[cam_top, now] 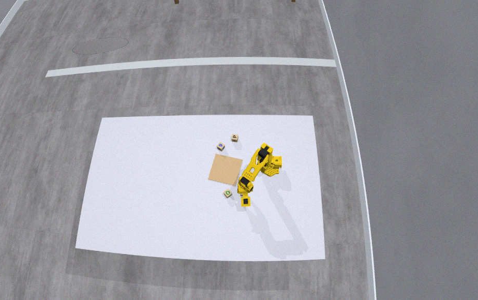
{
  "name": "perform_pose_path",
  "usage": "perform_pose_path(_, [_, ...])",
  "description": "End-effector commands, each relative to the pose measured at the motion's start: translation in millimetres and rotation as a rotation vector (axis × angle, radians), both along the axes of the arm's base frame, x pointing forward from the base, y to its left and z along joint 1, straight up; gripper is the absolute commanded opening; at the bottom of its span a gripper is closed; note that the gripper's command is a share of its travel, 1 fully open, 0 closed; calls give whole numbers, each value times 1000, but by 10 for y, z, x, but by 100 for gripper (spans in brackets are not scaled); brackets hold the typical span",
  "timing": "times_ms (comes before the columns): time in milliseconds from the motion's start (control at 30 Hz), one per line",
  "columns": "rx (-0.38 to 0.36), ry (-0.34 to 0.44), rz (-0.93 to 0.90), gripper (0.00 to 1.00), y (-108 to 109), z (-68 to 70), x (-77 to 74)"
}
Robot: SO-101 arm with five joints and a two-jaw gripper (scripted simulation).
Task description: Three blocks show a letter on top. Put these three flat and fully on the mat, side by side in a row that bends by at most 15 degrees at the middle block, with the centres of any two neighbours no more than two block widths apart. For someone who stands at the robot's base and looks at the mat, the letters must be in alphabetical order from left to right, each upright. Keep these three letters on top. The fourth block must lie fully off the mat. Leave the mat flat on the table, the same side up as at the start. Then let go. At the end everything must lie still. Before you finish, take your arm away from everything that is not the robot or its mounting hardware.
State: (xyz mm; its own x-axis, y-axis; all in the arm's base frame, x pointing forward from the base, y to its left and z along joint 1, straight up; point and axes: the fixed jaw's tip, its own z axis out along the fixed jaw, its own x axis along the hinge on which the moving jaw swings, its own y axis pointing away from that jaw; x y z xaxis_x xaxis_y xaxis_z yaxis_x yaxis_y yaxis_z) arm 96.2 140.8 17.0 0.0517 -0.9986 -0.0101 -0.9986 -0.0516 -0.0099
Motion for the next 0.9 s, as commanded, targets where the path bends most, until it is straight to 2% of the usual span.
perform_pose_path(0, [91,-64,0,17,146,145,86])
perform_pose_path(233, [91,-64,0,20,146,145,86])
perform_pose_path(867, [91,-64,0,35,146,145,86])
